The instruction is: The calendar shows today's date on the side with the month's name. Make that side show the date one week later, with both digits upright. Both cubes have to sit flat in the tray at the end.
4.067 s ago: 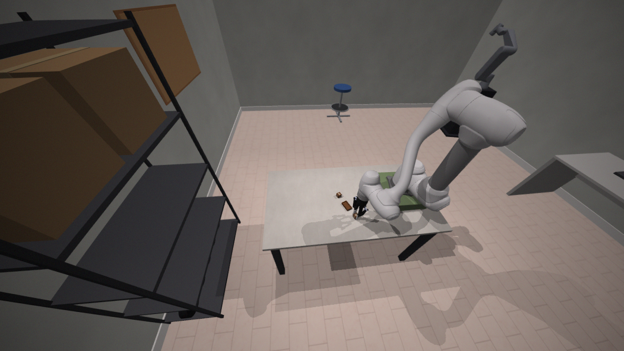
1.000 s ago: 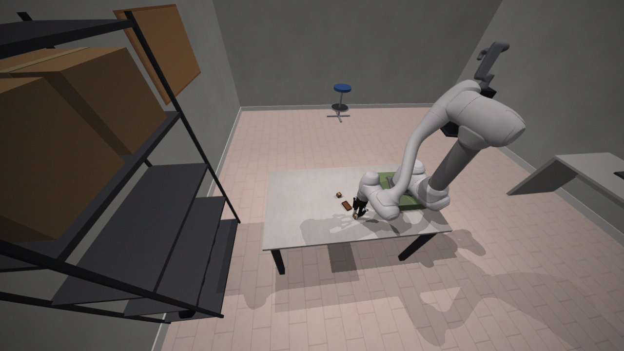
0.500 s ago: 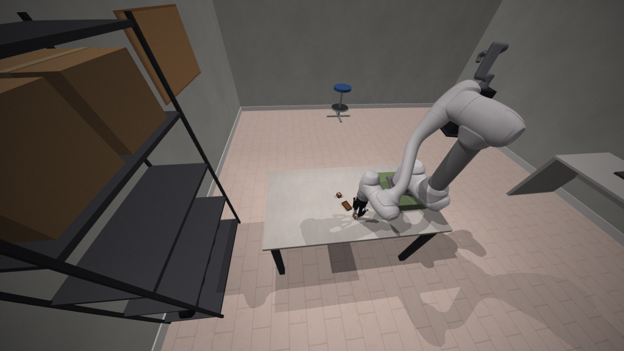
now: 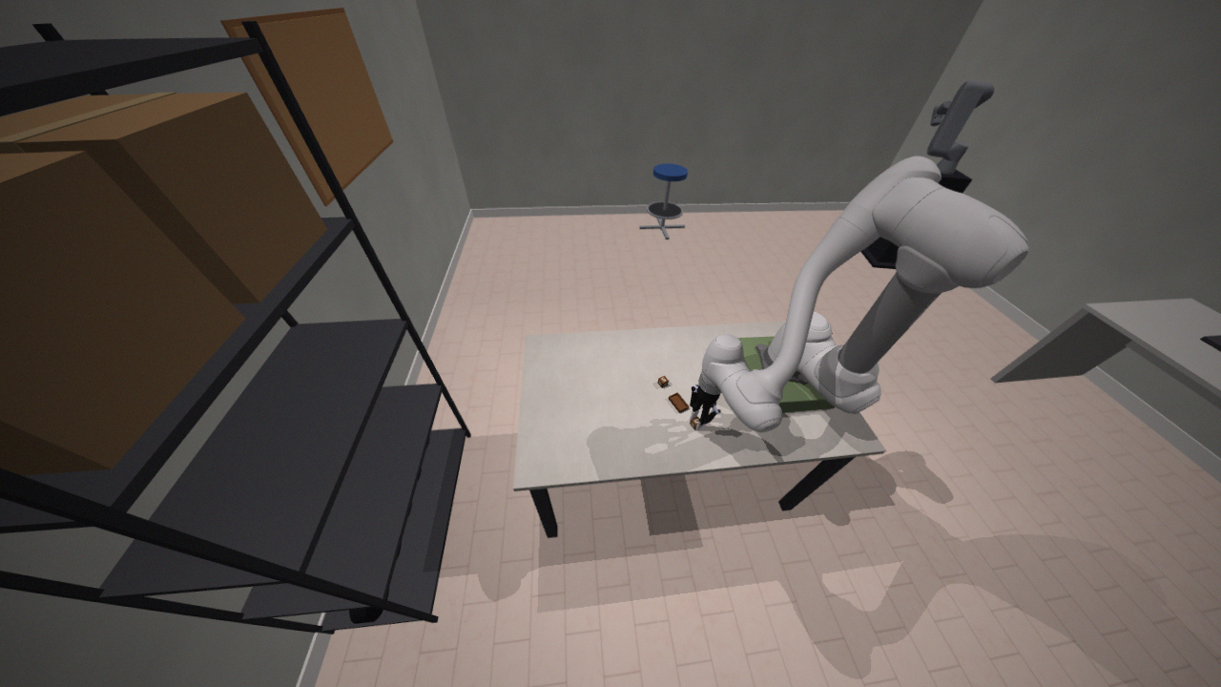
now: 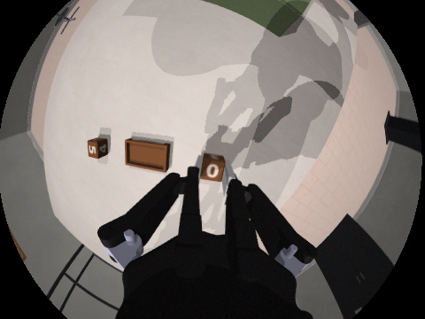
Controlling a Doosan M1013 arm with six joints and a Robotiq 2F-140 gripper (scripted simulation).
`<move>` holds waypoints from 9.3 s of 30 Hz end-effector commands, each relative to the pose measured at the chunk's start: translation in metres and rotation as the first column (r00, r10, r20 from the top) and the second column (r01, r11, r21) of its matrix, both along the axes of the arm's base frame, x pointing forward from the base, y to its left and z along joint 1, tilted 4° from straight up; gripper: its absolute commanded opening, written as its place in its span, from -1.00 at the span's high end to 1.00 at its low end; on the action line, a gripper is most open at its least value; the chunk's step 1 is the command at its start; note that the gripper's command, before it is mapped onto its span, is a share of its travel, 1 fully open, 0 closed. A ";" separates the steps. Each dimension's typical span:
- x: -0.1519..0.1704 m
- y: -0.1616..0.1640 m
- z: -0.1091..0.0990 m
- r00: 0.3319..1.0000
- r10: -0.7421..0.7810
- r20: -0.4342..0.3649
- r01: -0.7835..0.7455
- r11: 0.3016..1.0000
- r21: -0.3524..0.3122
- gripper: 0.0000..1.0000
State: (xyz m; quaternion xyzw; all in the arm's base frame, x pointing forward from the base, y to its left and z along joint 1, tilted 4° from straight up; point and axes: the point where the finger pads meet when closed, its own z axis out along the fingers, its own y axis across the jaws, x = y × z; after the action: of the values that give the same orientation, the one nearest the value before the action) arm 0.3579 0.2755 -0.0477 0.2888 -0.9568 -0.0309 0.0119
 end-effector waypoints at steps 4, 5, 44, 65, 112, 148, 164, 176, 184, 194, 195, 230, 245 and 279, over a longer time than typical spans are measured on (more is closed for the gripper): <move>0.000 0.000 0.000 1.000 0.000 0.000 0.000 1.000 0.000 0.41; 0.000 0.000 0.000 1.000 0.000 0.000 0.000 1.000 0.000 0.36; 0.003 -0.004 0.074 1.000 0.000 0.000 0.000 1.000 0.000 0.28; 0.004 -0.005 0.090 1.000 0.000 0.000 0.000 1.000 0.000 -1.00; 0.055 -0.060 0.083 0.464 -0.886 -0.023 0.883 0.464 -0.064 -1.00; 0.101 -0.133 0.073 -0.677 -0.735 0.030 0.728 -0.676 -0.116 -1.00; 0.118 -0.168 0.069 -0.958 -0.280 0.065 0.272 -0.956 -0.113 -1.00; 0.125 -0.187 0.067 -0.997 -0.006 0.081 -0.003 -0.995 -0.104 -1.00; 0.125 -0.188 0.067 -0.997 0.001 0.081 -0.010 -0.995 -0.104 0.28; 0.125 -0.188 0.067 -0.997 0.001 0.081 -0.010 -0.995 -0.104 0.28; 0.125 -0.188 0.067 -0.997 0.001 0.081 -0.010 -0.995 -0.104 0.28; 0.125 -0.187 0.061 -0.997 0.001 0.081 -0.009 -0.995 -0.104 0.28; 0.125 -0.187 0.043 -0.997 0.001 0.081 -0.009 -0.995 -0.104 0.28; 0.124 -0.186 0.015 -0.997 0.001 0.081 -0.009 -0.995 -0.104 0.28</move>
State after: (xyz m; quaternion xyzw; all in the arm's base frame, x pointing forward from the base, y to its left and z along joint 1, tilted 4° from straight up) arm 0.4815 0.0899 -0.0327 0.9575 0.2865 -0.0120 -0.0309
